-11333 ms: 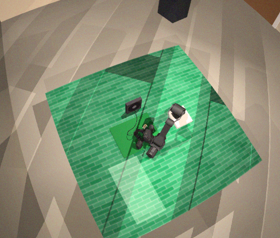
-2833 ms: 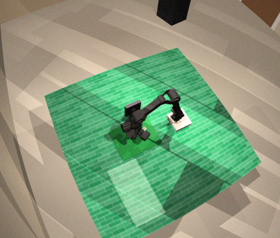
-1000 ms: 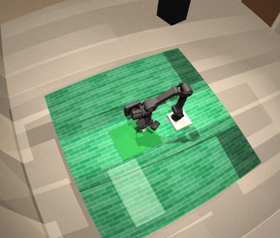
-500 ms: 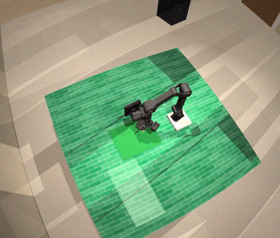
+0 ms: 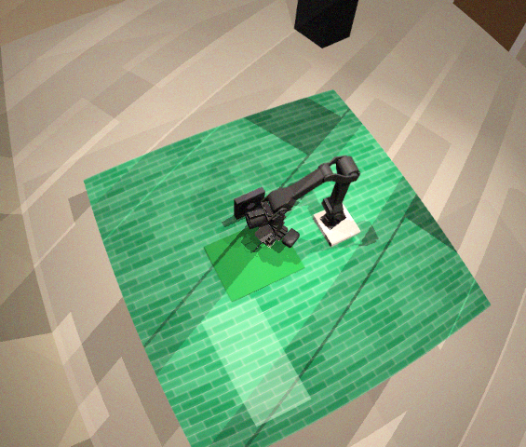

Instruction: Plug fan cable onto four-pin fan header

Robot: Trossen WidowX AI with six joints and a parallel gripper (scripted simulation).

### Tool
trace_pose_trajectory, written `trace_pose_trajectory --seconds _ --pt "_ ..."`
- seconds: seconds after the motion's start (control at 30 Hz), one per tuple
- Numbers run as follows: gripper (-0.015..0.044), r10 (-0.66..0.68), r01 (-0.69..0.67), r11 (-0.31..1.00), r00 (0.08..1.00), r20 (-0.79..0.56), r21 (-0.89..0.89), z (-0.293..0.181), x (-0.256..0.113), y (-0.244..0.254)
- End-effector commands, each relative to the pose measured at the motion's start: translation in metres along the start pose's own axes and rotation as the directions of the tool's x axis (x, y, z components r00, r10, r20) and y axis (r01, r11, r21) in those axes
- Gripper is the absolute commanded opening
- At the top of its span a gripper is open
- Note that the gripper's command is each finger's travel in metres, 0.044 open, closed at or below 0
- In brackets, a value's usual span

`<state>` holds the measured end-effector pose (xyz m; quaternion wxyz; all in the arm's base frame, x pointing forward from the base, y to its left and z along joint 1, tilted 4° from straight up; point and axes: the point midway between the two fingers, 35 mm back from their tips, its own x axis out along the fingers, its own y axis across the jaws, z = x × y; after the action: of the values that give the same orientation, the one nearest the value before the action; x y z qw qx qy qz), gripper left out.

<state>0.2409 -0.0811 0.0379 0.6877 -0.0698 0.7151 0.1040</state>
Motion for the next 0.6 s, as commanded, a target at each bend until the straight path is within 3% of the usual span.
trace_pose_trajectory --seconds 0.0,0.57 --pt "0.0 -0.005 0.005 1.0 1.0 0.001 -0.003 0.0013 -0.0005 -0.0013" --pt "0.0 -0.005 0.005 1.0 1.0 0.001 0.0 0.0002 0.0022 -0.0006"
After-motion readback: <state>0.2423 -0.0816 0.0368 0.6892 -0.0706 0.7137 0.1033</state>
